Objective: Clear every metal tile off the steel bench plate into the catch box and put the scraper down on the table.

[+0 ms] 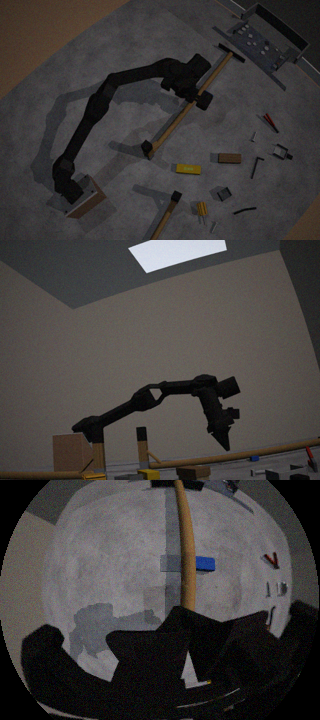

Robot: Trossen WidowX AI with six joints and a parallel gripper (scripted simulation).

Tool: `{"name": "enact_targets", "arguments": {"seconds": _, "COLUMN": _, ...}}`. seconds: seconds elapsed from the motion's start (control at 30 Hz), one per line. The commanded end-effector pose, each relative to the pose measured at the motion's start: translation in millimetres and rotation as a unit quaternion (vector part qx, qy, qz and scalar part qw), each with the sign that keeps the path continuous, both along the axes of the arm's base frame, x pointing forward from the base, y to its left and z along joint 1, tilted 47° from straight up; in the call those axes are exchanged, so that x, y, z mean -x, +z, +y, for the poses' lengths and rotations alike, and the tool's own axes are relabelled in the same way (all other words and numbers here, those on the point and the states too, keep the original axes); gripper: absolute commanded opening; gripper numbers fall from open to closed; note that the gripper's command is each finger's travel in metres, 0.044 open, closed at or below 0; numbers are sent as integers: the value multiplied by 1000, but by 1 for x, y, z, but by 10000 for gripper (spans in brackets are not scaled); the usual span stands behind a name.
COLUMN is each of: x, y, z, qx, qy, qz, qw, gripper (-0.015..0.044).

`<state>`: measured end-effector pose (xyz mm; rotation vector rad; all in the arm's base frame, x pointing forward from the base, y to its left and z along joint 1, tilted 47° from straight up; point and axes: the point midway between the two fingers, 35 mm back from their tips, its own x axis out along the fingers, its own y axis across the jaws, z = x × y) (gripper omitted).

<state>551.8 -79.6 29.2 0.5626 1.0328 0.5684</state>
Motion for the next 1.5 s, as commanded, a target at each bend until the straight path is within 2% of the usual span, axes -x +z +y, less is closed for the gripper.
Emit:
{"name": "enact_targets", "arguments": {"seconds": 0.0, "x": 0, "y": 0, "z": 0, "qx": 0, "qy": 0, "qz": 0, "qw": 1000, "gripper": 0}}
{"name": "enact_targets", "arguments": {"seconds": 1.3, "x": 0, "y": 0, "z": 0, "qx": 0, "qy": 0, "qz": 0, "qw": 1000, "gripper": 0}}
{"name": "enact_targets", "arguments": {"seconds": 1.47, "x": 4, "y": 9, "z": -17, "qx": -6, "qy": -19, "qz": -8, "qw": 1000, "gripper": 131}}
